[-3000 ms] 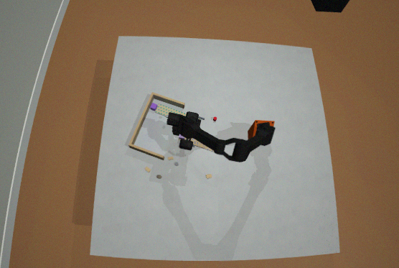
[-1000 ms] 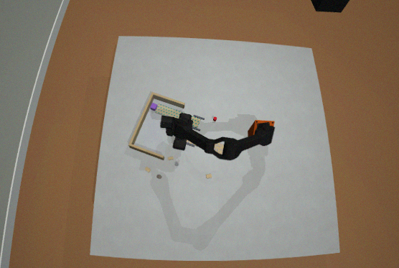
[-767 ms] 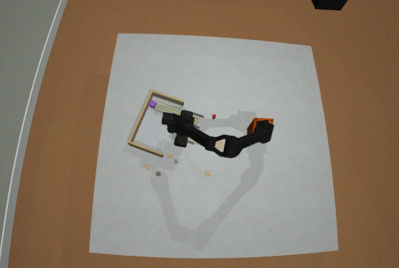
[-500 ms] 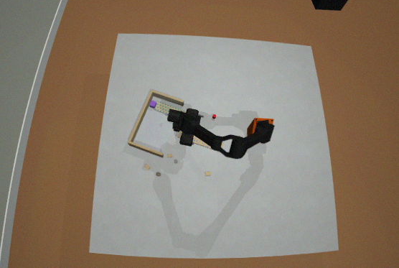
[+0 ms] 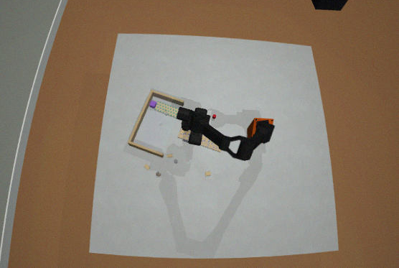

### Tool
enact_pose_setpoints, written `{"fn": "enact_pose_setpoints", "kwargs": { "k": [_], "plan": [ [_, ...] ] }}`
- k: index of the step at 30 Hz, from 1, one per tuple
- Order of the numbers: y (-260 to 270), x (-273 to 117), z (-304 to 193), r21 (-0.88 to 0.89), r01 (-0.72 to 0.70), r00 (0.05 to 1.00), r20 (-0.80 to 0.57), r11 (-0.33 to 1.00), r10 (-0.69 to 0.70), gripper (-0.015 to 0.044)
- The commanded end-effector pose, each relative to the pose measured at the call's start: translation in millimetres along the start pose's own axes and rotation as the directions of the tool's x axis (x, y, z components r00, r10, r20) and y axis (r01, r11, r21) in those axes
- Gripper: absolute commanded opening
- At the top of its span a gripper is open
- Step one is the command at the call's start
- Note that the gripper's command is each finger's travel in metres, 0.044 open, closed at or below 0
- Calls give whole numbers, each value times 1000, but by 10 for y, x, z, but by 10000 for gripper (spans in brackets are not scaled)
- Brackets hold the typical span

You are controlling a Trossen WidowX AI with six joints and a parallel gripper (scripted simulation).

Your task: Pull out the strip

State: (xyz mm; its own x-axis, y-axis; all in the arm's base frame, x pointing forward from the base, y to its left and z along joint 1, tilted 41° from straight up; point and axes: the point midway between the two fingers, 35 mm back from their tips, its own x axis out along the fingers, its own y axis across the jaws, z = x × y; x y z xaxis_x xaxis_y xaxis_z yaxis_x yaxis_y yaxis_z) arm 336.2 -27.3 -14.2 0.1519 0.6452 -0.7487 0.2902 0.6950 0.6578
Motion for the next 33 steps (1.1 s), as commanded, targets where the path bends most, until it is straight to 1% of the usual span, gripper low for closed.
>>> {"fn": "enact_pose_setpoints", "kwargs": {
  "k": [1,8,15,33],
  "plan": [
    [-41,-17,-136,-6,7,1000,6,1000,-7,0],
    [-75,-20,-297,-6,7,1000,5,1000,-7,0],
    [-76,-363,-296,-6,9,1000,5,1000,-9,0],
    [-76,-372,-297,-6,9,1000,5,1000,-9,0]
  ]
}}
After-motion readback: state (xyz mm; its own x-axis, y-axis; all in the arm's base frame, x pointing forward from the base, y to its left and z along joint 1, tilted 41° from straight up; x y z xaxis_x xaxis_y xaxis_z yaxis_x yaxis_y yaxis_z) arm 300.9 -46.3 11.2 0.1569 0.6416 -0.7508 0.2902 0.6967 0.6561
